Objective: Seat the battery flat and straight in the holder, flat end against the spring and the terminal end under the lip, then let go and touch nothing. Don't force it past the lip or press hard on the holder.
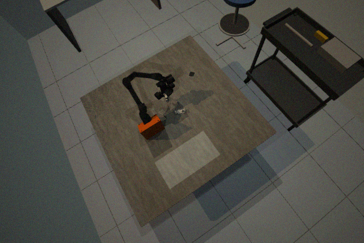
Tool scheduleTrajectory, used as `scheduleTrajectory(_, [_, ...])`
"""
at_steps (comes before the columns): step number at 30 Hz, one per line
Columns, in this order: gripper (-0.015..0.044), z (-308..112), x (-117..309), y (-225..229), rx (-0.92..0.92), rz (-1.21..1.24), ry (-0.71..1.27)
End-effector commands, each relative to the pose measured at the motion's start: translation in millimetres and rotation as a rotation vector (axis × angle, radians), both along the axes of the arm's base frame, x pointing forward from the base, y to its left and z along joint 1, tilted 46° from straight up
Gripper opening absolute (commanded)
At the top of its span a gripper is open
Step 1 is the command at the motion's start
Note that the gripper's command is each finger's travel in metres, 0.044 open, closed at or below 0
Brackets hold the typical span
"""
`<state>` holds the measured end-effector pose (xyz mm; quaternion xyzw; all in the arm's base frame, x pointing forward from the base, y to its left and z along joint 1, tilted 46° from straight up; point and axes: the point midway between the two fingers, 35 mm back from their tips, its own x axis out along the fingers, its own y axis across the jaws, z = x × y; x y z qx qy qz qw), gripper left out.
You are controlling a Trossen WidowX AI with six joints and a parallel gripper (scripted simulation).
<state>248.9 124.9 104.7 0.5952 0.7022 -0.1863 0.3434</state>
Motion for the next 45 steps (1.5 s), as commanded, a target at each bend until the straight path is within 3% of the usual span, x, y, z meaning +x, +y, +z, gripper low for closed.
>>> scheduleTrajectory(1, [0.0243, -11, -7, 26, -0.021, -0.389, 0.419])
scheduleTrajectory(45, [0.0243, -42, -9, 58, -0.020, -0.389, 0.420])
